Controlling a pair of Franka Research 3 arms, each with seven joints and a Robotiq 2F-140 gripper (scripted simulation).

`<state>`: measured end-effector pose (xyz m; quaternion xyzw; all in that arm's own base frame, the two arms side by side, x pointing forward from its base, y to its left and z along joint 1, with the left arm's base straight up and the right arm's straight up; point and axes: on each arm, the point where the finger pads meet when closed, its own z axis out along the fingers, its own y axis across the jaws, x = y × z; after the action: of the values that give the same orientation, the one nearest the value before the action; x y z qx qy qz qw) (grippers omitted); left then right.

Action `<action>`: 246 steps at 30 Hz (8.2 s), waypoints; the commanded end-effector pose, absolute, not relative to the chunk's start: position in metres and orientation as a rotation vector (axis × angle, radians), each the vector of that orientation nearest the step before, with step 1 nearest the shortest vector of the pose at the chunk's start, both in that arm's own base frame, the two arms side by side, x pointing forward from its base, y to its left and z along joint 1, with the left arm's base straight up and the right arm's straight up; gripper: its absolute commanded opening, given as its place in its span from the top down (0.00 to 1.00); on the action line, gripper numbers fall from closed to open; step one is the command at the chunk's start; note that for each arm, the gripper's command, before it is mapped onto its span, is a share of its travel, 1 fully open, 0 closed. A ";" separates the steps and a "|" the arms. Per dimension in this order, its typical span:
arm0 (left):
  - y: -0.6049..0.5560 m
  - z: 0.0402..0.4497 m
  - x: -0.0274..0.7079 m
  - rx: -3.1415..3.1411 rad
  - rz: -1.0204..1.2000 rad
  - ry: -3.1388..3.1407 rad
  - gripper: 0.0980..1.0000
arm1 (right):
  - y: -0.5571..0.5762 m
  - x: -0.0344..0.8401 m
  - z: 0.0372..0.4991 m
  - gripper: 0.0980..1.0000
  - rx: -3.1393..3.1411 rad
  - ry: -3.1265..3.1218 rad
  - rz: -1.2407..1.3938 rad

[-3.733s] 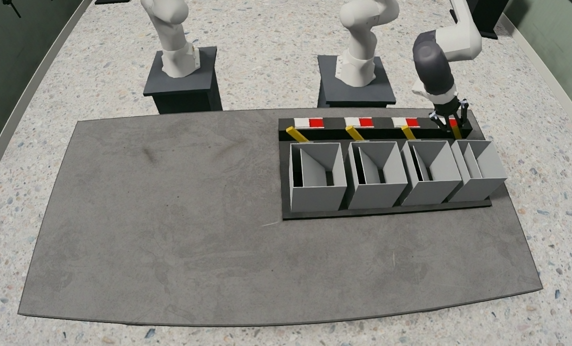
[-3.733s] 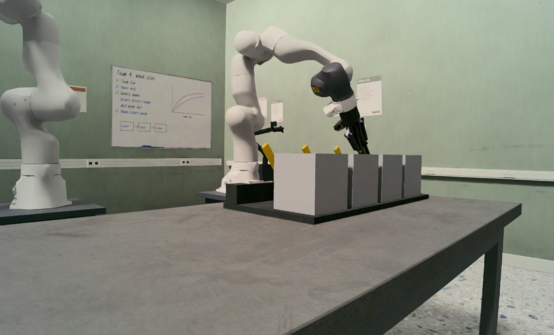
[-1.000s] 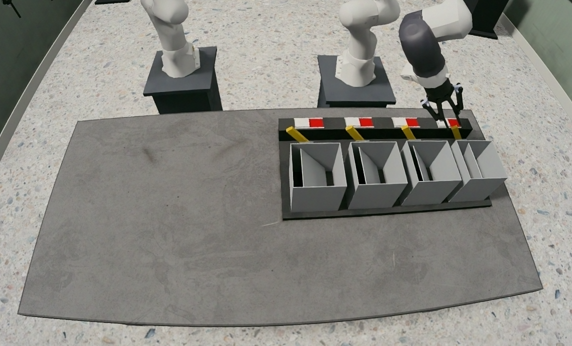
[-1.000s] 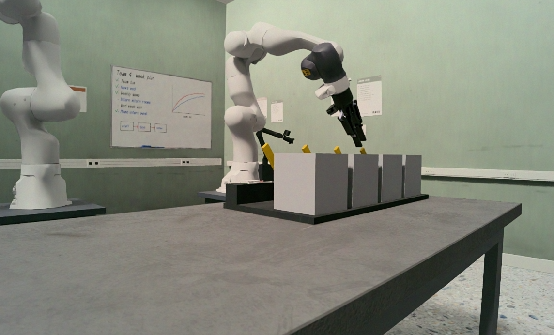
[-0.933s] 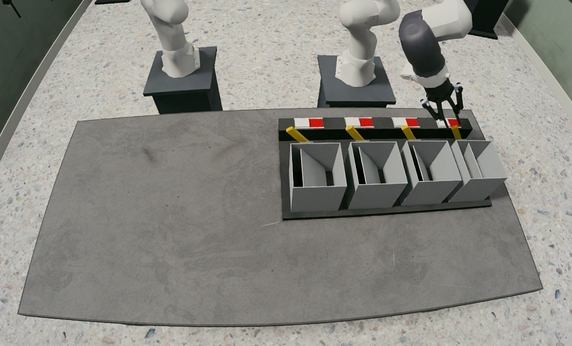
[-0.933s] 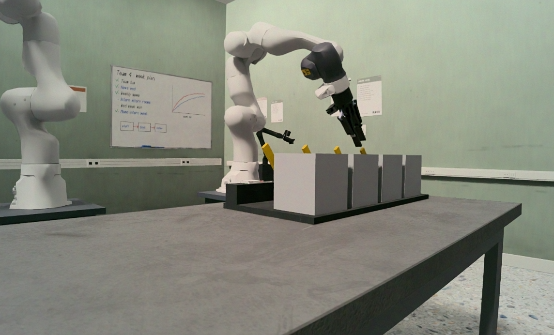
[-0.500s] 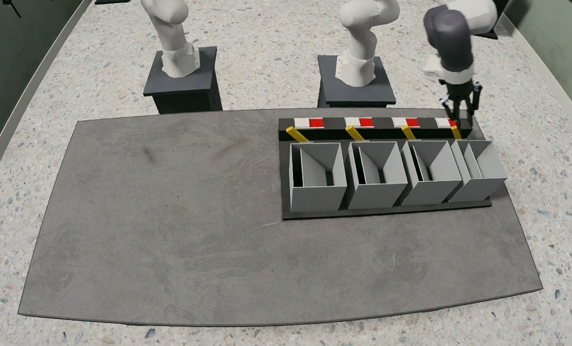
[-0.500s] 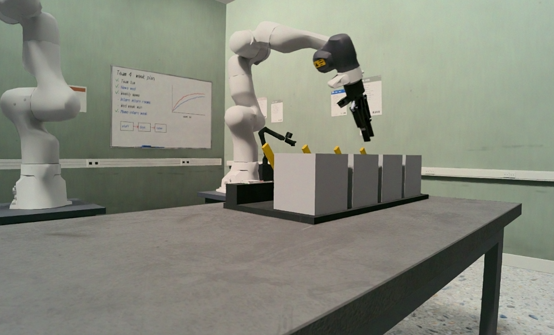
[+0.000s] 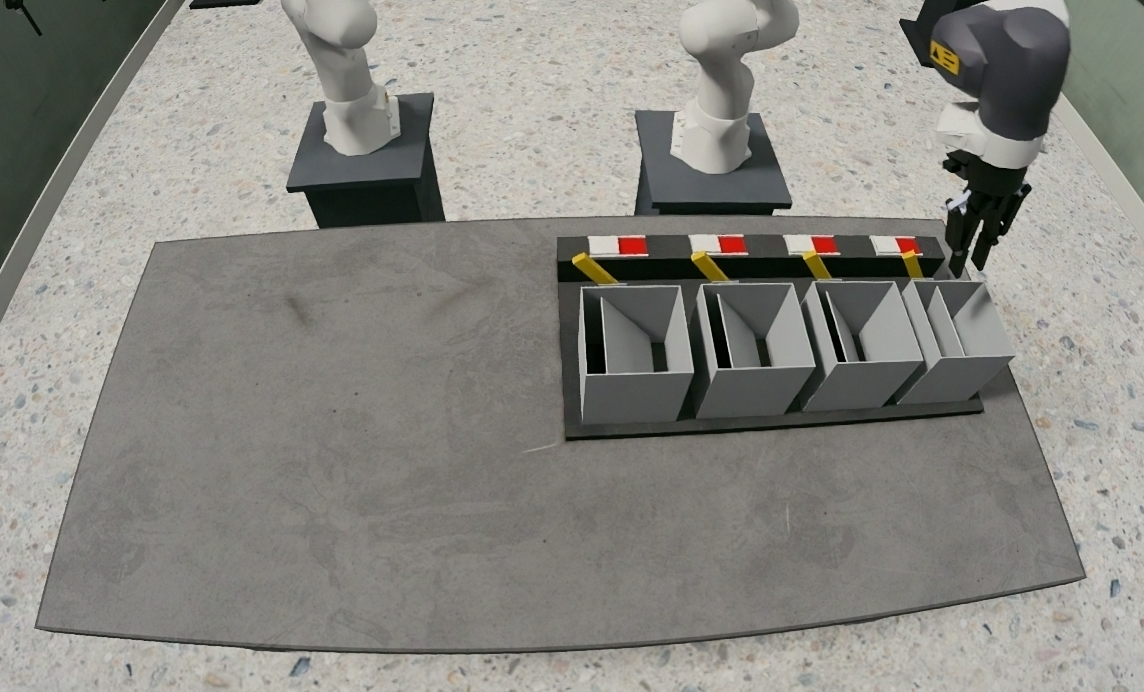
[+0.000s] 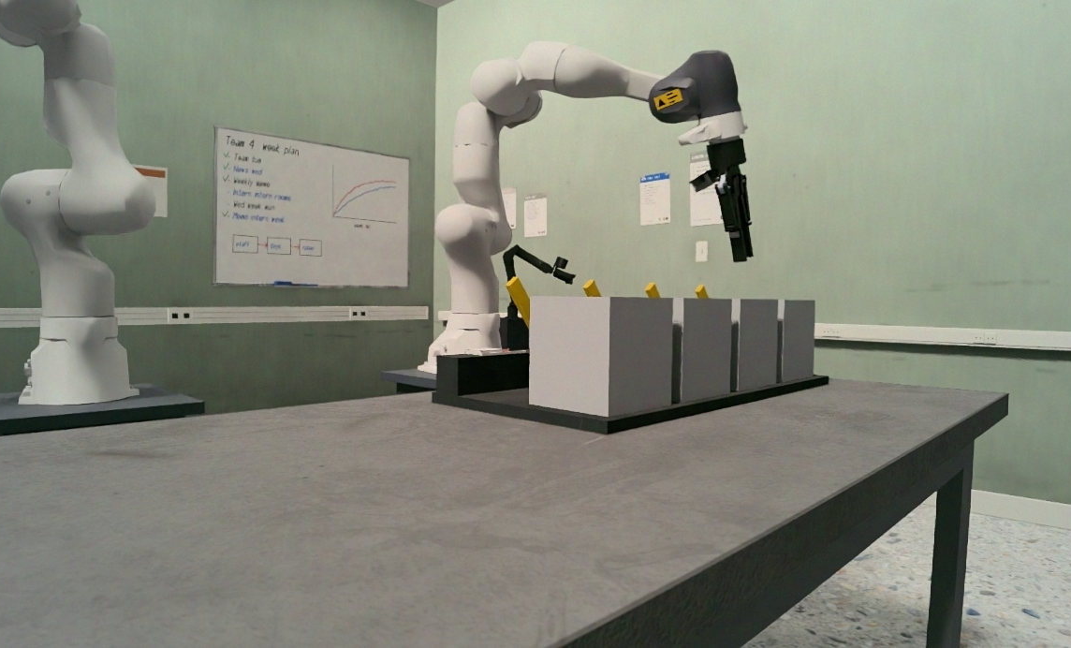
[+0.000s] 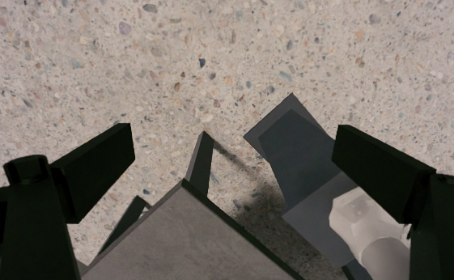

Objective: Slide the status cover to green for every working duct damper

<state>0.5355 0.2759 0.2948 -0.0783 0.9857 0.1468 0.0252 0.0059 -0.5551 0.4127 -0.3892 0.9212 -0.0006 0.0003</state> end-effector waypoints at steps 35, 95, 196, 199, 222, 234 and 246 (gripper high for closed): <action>0.316 0.312 0.571 -0.037 0.000 3.141 0.77 | -0.554 0.006 0.413 0.00 -1.217 2.896 0.000; 0.316 0.312 0.571 -0.037 0.000 3.141 0.77 | -0.554 0.006 0.413 0.00 -1.217 2.896 0.000; 0.316 0.312 0.571 -0.093 0.000 3.140 1.00 | -0.554 0.006 0.413 0.00 -1.217 2.896 0.000; 0.316 0.312 0.571 -0.140 0.000 3.138 1.00 | -0.554 0.006 0.413 0.00 -1.217 2.896 0.000; 0.316 0.311 0.571 -0.739 -0.001 3.054 1.00 | -0.554 0.006 0.413 0.00 -1.217 2.896 0.000; 0.316 0.311 0.571 -1.020 -0.001 2.973 1.00 | -0.554 0.006 0.413 0.00 -1.217 2.896 0.000; 0.316 0.311 0.571 -1.292 -0.001 2.865 1.00 | -0.554 0.006 0.413 0.00 -1.217 2.896 0.000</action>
<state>0.5705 0.3183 0.3125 -0.3411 0.9400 -0.0007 0.0025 0.0059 -0.5551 0.4127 -0.3892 0.9212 -0.0005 0.0003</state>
